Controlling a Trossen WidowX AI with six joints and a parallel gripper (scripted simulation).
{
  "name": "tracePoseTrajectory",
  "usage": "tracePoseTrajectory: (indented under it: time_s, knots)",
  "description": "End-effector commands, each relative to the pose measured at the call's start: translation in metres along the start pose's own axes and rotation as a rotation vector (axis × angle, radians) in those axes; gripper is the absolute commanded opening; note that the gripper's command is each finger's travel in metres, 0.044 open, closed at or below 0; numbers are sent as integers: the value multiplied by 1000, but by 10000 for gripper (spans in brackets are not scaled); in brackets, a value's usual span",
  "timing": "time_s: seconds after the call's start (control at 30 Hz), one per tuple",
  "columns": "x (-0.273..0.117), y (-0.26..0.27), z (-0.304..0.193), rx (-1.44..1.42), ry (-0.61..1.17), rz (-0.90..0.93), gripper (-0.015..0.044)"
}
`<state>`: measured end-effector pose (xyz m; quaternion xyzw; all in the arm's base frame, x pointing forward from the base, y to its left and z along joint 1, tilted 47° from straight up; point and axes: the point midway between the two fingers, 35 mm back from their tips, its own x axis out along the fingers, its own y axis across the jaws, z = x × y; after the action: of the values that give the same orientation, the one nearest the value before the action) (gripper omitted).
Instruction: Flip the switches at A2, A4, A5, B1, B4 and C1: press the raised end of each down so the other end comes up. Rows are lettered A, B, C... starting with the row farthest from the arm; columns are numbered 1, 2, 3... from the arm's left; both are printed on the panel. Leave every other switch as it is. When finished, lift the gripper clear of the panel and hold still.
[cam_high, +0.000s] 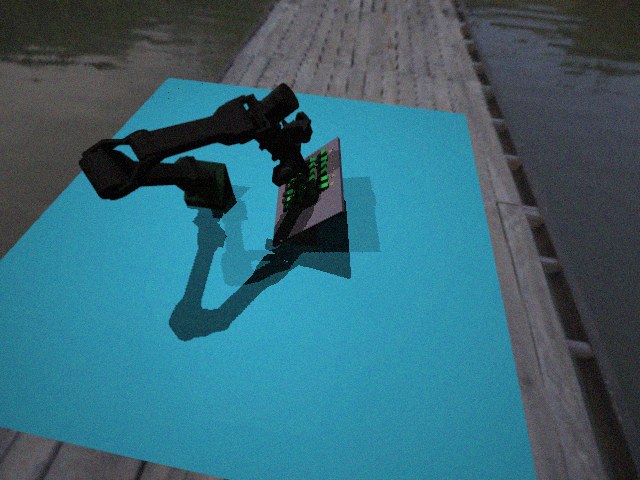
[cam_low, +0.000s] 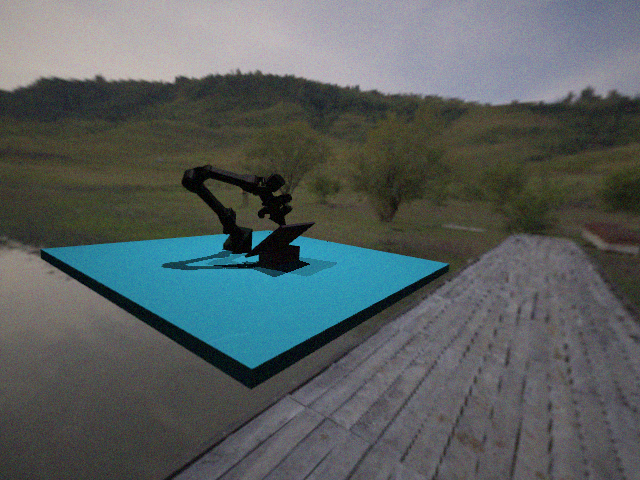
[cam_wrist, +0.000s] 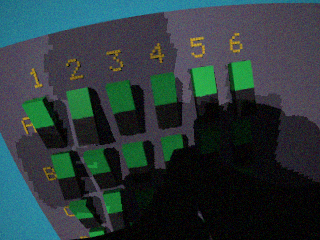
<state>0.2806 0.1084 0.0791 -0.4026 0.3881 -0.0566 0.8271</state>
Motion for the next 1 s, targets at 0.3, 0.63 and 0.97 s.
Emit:
tracePoseTrajectory:
  time_s: [0.3,0.63,0.97]
  knots:
    - [15,2,-4,-15,11,2,0]
    - [15,2,-4,-15,11,2,0]
    - [15,2,-4,-15,11,2,0]
